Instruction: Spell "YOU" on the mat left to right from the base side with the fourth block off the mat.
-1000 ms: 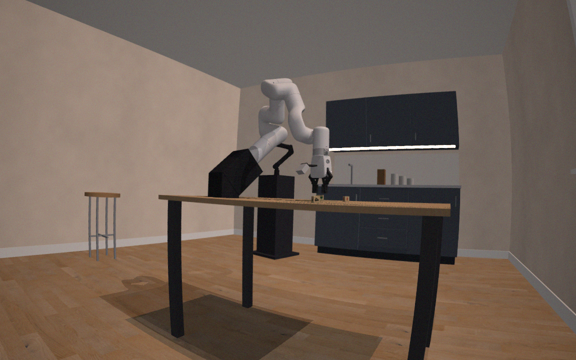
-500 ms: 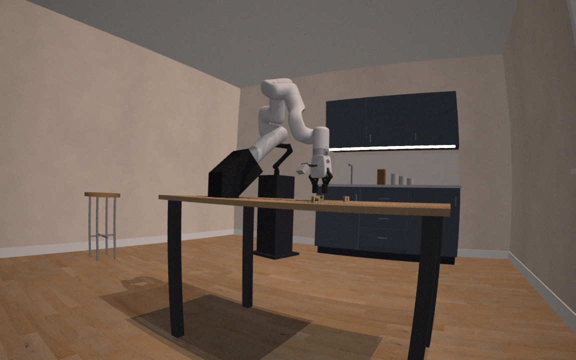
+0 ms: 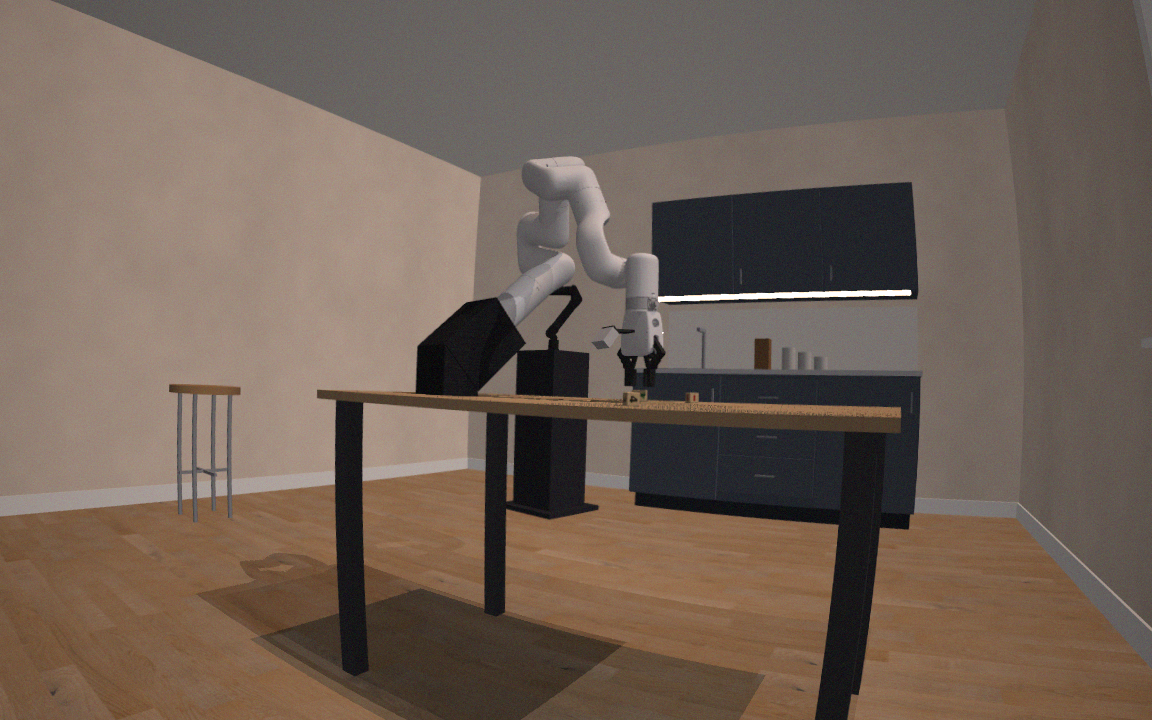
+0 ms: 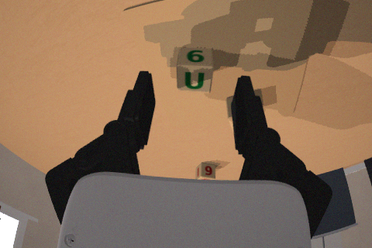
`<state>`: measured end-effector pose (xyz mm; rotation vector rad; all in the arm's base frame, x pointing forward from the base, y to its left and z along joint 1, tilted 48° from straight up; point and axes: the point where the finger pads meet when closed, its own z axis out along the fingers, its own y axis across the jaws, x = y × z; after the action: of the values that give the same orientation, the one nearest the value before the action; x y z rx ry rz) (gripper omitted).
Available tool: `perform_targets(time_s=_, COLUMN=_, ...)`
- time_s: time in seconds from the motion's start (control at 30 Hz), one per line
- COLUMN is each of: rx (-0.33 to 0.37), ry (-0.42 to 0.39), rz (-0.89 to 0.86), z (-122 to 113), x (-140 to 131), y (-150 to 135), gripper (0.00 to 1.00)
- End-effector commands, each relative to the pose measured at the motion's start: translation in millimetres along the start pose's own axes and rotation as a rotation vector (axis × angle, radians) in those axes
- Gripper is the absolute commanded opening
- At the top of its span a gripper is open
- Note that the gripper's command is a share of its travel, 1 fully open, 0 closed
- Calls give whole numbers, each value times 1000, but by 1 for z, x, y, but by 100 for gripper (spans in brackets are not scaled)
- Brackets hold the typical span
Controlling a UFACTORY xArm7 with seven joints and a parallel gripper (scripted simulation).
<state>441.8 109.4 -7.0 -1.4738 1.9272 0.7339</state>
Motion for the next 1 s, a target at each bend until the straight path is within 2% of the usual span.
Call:
perform_targets(time_s=0.0, rx=3, ry=1, rz=0, z=-1, x=0, y=-1, gripper=63)
perform_targets(time_s=0.43, rx=3, ry=1, rz=0, z=1, x=0, y=-1, gripper=63)
perform_targets(time_s=0.97, rx=3, ry=1, rz=0, z=22, x=0, y=-2, gripper=63)
